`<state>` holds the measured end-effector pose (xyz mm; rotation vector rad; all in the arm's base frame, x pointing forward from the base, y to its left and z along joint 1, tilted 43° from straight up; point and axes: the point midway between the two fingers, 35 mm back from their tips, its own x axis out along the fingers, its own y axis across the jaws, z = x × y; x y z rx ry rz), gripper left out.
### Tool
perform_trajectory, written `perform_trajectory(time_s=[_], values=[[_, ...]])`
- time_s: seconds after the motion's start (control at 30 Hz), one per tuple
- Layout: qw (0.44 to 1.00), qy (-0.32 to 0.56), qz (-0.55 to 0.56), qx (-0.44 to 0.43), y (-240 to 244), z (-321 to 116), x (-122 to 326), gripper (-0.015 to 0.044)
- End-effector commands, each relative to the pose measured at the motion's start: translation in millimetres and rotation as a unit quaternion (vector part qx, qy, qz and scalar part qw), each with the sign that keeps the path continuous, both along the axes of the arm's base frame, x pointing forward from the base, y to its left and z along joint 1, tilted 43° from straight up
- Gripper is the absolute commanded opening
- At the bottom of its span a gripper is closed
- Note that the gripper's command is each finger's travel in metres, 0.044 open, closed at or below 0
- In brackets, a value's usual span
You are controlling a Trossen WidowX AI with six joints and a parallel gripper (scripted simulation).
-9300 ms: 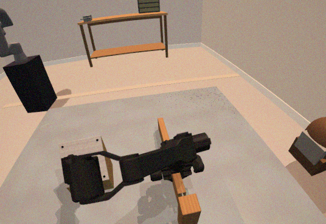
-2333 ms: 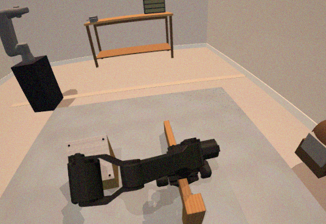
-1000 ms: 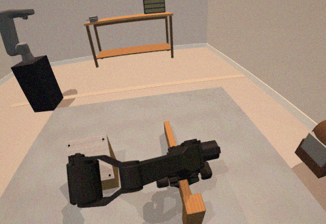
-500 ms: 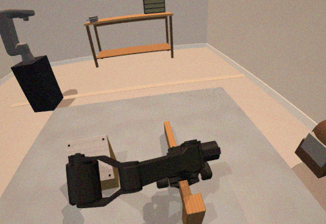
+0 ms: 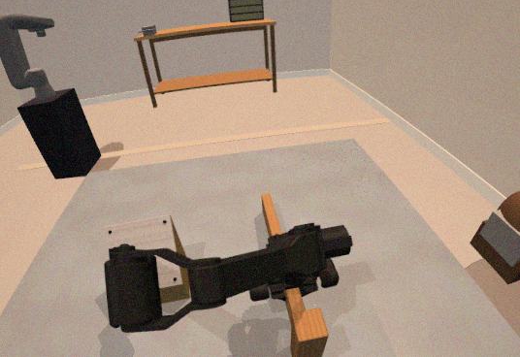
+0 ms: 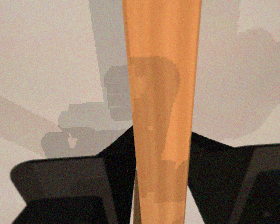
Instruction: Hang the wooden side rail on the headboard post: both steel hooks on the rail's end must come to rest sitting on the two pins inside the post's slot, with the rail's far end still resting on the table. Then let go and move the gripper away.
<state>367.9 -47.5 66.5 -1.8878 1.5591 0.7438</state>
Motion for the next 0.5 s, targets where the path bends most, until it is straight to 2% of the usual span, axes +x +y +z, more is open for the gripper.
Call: perform_trajectory(time_s=[0.0,0.47], values=[[1.000,-0.003,0.004,0.000,1.3,3.7,1.9,0.0000],[1.000,-0.003,0.004,0.000,0.7,5.4,1.7,0.0000]])
